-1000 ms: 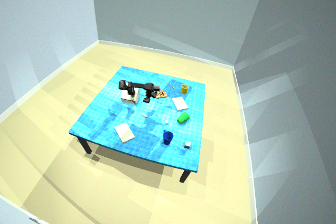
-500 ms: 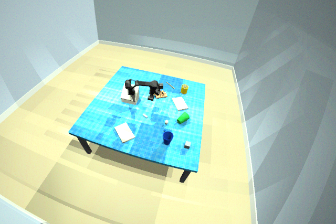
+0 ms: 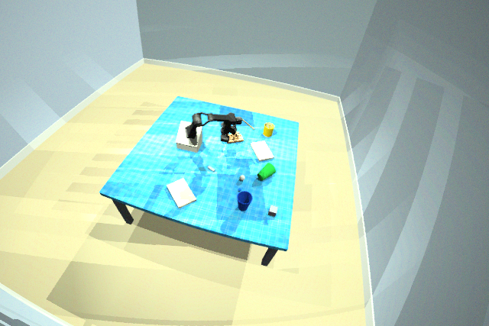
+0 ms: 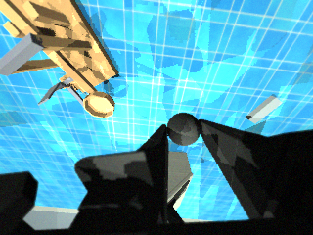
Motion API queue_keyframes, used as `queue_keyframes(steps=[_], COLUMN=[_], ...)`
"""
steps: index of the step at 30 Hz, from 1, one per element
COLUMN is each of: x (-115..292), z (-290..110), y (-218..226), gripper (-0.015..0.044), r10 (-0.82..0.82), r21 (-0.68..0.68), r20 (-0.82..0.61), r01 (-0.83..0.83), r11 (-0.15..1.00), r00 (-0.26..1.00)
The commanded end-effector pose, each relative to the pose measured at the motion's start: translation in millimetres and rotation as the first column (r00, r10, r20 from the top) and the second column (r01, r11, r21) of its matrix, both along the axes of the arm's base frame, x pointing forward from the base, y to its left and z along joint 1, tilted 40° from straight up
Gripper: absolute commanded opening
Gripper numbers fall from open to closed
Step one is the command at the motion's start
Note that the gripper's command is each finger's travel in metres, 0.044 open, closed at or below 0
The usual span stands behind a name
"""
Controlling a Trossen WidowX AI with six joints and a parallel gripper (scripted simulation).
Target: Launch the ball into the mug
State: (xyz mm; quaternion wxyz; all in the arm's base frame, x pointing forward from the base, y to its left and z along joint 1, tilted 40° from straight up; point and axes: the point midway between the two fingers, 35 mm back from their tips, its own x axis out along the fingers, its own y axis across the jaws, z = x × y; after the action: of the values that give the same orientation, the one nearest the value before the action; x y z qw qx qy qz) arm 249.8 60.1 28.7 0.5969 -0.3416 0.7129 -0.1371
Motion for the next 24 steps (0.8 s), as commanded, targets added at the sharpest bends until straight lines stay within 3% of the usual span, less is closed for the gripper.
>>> queue_keyframes(steps=[1,24], x=[-0.7,-24.9], z=[-12.4,-88.5], y=[12.3,66.1], gripper=[0.0,0.0], r10=[0.011,0.068], r21=[-0.008,-0.093], r20=[-0.038,-0.248], r01=[-0.011,-0.093], r11=[1.0,0.991], r00=[0.999,0.966])
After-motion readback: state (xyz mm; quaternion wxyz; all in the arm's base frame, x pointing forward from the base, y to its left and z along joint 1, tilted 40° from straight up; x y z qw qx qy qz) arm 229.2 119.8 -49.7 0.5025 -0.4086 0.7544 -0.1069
